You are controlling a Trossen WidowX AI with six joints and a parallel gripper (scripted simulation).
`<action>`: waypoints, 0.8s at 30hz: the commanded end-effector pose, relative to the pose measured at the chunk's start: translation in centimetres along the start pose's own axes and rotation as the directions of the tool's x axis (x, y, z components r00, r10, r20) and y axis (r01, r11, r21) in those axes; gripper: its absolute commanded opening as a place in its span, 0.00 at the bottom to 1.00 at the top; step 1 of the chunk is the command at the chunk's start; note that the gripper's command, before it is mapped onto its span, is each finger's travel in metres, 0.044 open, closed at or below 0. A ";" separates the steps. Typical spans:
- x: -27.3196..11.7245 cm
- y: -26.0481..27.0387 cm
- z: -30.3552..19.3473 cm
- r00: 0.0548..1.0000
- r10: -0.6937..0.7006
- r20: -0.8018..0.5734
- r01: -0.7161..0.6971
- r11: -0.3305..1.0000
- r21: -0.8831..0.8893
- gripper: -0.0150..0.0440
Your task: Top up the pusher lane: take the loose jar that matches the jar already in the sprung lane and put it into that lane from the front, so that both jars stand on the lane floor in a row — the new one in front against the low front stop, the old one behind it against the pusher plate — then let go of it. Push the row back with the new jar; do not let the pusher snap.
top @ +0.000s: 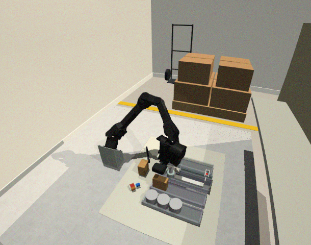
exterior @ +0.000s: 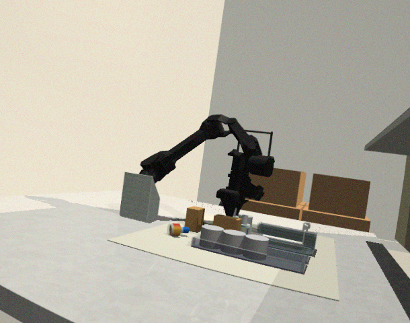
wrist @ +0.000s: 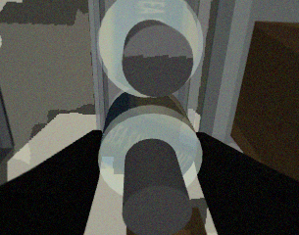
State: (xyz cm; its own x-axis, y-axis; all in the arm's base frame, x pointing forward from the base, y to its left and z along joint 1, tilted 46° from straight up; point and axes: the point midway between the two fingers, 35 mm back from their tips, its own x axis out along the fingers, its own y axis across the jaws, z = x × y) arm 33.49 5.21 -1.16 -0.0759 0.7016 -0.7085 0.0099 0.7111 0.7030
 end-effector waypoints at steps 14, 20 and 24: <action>0.6 0.2 0.5 1.000 0.009 0.022 -0.009 1.000 -0.020 0.25; 0.8 0.2 0.5 1.000 0.009 0.021 -0.009 1.000 -0.020 0.25; 0.9 0.2 0.5 1.000 0.009 0.021 -0.009 1.000 -0.020 0.25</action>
State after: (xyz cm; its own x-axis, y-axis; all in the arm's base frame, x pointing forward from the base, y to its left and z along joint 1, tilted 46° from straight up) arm 33.40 5.77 -1.73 -0.0732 0.7015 -0.7089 0.0082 0.7112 0.7030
